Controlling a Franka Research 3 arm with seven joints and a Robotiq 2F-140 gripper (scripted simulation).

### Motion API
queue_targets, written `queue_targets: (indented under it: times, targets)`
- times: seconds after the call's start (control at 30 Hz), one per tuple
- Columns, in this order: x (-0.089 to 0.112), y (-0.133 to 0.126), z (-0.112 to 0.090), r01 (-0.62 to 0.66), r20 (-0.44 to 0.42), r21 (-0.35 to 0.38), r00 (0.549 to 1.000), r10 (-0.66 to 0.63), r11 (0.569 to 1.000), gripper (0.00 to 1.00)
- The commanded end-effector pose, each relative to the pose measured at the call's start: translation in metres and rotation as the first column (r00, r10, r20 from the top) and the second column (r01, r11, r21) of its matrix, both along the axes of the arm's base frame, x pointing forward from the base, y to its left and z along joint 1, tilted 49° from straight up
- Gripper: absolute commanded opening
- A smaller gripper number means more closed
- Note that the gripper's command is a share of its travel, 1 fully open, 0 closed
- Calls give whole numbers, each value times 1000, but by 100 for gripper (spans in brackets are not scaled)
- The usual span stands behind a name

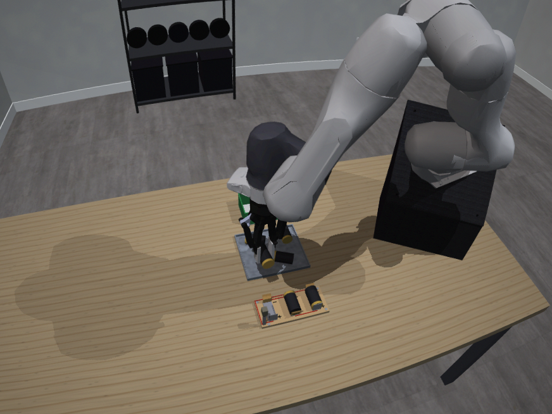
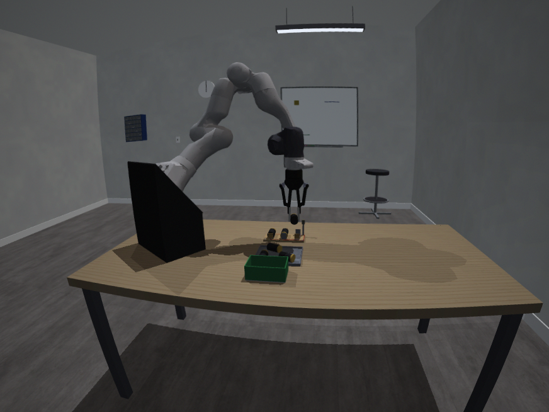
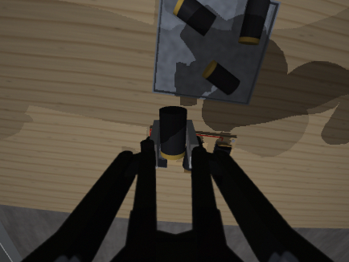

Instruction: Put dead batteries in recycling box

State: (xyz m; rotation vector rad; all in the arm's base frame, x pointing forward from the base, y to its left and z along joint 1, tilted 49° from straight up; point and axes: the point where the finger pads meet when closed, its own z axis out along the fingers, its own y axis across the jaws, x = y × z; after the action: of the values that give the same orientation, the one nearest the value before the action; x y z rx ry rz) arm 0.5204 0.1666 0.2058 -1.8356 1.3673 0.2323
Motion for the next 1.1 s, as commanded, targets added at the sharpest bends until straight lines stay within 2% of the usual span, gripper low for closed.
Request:
queue_targets:
  times: [0.0,0.13,0.3,0.53,0.87,1.07]
  targets:
    - [-10,33,28,57,-60,23,997,-55,998,16]
    - [-17,63,56,57,-60,23,997,-55,998,16]
    - [-20,72,65,57,-60,23,997,-55,998,16]
    - [-20,72,65,59,-62,24,996,-58,998,16]
    - [-20,72,65,123,-130,47,985,-116,991,16]
    - [-20,72,65,126,-133,48,984,-118,991,16]
